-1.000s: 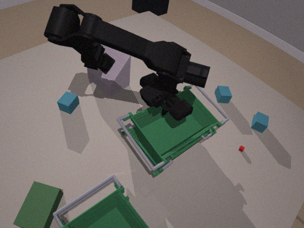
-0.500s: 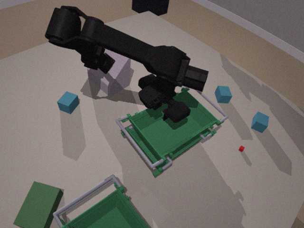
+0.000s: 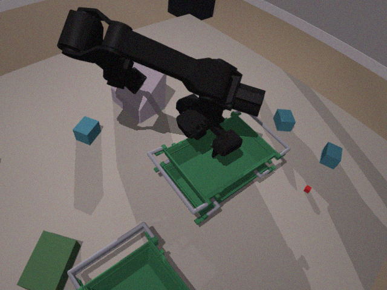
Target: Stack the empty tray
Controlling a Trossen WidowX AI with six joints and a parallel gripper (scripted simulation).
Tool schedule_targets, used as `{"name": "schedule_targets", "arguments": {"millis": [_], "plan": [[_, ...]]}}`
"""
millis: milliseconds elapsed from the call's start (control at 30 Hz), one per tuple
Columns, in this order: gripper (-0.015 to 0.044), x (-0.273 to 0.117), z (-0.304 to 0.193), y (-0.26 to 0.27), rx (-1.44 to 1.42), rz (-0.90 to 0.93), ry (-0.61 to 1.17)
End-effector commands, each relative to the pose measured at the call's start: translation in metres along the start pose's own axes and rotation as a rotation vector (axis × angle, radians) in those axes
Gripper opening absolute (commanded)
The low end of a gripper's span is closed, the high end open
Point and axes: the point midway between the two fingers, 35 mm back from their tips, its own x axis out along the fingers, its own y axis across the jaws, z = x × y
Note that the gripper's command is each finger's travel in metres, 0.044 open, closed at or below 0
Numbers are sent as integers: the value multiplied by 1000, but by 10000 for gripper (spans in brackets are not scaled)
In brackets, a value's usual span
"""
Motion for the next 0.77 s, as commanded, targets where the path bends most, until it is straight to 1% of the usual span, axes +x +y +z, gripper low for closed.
{"name": "schedule_targets", "arguments": {"millis": [0, 133, 633, 733], "plan": [[440, -1, 0, 0, 0, 0, 0], [440, -13, -2, 2, -1, 0, 3], [440, -101, -2, 2, -9, -6, 5], [440, -110, -1, 0, -10, -6, 3]]}}
